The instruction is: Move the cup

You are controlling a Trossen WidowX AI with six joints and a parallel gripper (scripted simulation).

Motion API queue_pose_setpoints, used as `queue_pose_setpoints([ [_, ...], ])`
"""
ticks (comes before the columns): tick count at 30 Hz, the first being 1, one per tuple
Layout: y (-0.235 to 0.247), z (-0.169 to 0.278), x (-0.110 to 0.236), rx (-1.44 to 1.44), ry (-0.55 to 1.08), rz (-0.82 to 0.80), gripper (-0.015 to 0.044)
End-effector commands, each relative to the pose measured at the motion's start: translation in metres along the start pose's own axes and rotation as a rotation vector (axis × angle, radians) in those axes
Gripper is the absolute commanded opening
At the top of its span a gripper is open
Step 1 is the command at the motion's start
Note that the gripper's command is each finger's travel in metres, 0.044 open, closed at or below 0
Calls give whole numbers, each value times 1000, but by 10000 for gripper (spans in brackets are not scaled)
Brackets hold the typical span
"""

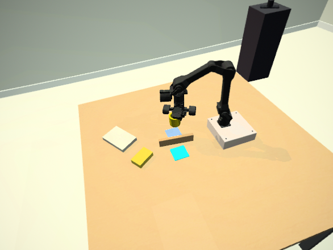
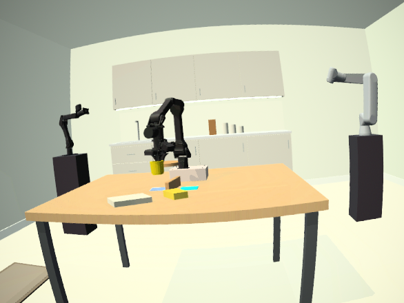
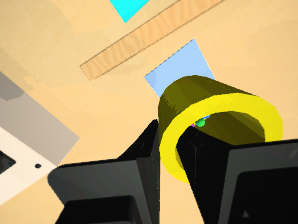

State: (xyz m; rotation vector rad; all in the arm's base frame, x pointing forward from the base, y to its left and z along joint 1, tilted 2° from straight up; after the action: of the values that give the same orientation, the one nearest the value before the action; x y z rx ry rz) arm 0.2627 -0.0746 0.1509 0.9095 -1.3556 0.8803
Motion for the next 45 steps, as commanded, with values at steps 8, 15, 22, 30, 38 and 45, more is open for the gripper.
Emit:
queue_pose_setpoints([
  [8, 6, -21, 1, 0, -6, 7, 0],
  [15, 9, -34, 1, 1, -9, 8, 0],
  [22, 12, -48, 1, 1, -10, 9, 0],
  [30, 16, -63, 2, 2, -12, 9, 0],
  [38, 21, -78, 2, 2, -13, 9, 0],
  [45, 25, -92, 3, 2, -15, 9, 0],
])
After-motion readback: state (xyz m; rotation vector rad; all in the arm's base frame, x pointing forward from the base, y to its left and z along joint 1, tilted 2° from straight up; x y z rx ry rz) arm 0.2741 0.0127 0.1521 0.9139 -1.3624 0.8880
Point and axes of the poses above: the point midway between the two fingers, 35 mm back from their tips, its own x axis back along the fingers, its own y axis across the jaws, z = x × y, the point moved 8 cm from there along x, back along the fingers, and after that the axes turned 2 degrees about x, right-handed, at the moved point
